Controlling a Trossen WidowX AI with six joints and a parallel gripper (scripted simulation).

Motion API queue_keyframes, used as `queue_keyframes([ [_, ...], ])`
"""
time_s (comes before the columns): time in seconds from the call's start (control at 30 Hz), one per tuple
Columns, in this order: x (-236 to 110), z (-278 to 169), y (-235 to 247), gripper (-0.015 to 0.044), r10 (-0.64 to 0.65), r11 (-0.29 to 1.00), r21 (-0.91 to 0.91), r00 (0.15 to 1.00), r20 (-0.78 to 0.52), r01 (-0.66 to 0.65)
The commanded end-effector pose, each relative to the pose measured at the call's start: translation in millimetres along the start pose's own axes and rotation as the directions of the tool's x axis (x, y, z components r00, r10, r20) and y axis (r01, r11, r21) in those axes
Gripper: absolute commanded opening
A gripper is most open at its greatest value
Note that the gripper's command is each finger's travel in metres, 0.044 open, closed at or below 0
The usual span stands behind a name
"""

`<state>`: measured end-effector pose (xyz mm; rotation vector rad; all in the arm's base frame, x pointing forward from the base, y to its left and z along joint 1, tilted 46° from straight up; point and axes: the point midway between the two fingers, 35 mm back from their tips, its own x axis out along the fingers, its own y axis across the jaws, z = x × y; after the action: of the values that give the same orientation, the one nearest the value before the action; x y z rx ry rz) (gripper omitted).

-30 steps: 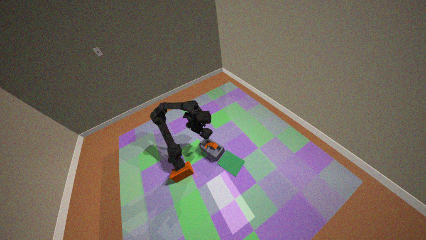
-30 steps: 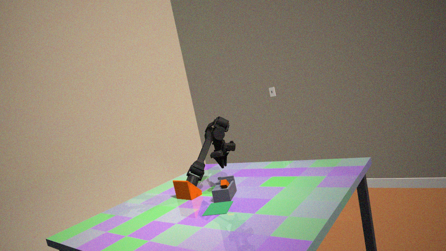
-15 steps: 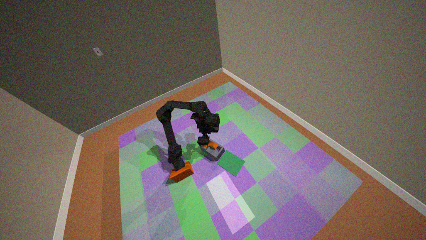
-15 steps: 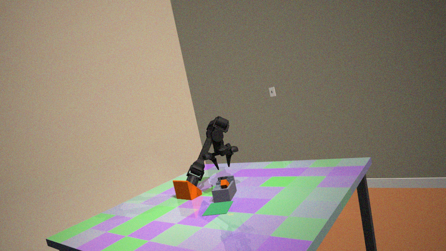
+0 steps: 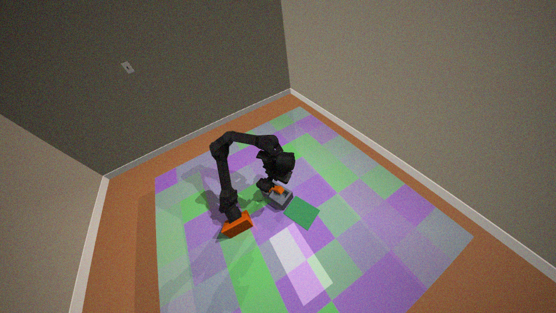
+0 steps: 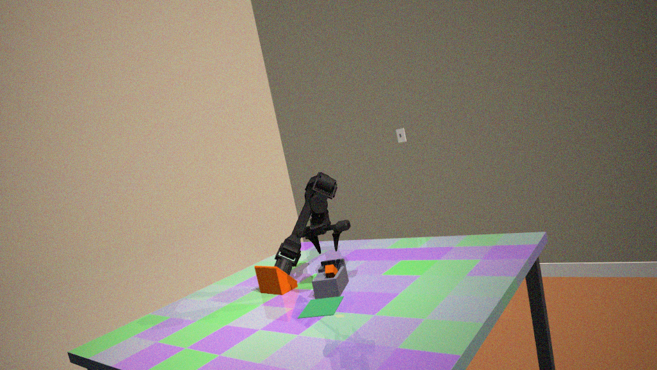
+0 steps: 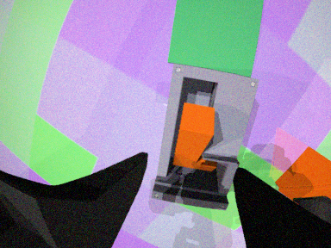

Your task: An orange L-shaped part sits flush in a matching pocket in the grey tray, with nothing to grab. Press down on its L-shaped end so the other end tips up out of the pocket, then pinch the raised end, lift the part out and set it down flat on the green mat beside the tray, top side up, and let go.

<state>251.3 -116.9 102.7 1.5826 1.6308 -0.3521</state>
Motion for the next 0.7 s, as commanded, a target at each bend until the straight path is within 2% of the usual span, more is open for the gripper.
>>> queue_keyframes([
  [0.0,13.9,-0.1,-0.7,0.0280,-0.003,1.000,0.017,1.000,-0.010,0.003],
  [0.1,26.3,-0.6,-0.9,0.0280,-0.002,1.000,0.017,1.000,-0.011,0.002],
  [0.67,49.0,-0.2,-0.1,0.0280,-0.002,1.000,0.017,1.000,-0.010,0.002],
])
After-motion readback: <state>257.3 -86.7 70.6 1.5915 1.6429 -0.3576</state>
